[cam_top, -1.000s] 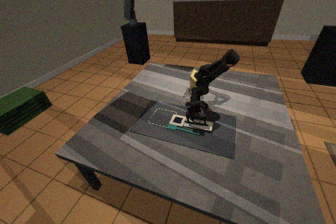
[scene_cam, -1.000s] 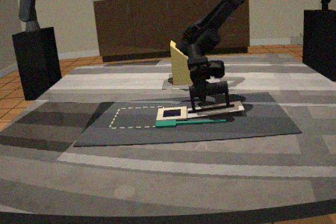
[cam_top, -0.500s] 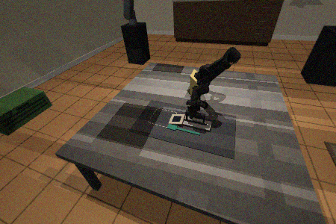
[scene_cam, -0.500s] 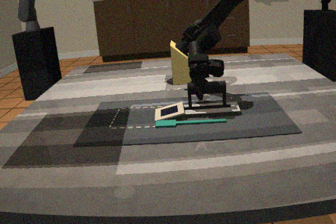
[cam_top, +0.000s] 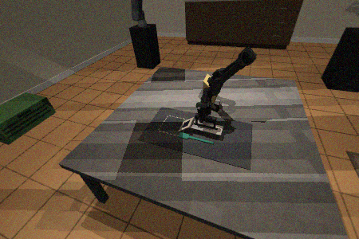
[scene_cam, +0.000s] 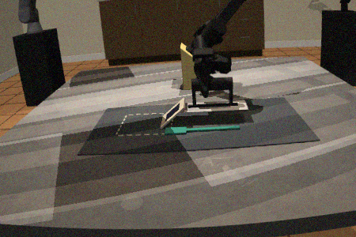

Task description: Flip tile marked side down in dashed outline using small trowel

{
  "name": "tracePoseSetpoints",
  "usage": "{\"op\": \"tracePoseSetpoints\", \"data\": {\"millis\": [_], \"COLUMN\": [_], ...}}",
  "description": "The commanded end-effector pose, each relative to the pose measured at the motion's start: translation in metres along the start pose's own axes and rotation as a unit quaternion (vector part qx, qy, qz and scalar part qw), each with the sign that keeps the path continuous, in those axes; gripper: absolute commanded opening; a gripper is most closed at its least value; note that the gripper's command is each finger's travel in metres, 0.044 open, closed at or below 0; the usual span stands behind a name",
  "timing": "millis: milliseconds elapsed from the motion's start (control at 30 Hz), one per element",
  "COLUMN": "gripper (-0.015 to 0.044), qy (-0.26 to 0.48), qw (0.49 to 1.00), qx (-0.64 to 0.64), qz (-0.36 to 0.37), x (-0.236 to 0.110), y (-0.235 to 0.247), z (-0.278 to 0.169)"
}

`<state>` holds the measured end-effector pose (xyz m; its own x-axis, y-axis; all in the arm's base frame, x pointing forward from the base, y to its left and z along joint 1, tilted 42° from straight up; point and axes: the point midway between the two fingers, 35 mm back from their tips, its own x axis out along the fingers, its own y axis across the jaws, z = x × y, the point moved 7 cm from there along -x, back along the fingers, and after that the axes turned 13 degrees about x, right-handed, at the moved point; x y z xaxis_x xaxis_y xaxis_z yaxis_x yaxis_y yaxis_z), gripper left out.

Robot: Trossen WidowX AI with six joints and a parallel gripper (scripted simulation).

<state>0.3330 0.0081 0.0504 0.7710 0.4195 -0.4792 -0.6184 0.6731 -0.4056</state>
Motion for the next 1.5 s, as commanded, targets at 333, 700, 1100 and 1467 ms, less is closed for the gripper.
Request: {"op": "tracePoseSetpoints", "data": {"millis": [333,700,1100,1467], "gripper": [0.0,0.0,0.0,0.0], "qy": [-0.001,-0.001,0.0,-0.001], "qw": [1.0,1.0,1.0,1.0], "qx": [-0.004,-0.004,-0.004,-0.004], "qz": [-0.008,-0.008,-0.008,-0.008], "x": [-0.009,-0.009,-0.009,-0.022], "y": [-0.021,-0.026,-0.028,-0.033], "z": [-0.024,-0.049,-0.048,-0.006]}}
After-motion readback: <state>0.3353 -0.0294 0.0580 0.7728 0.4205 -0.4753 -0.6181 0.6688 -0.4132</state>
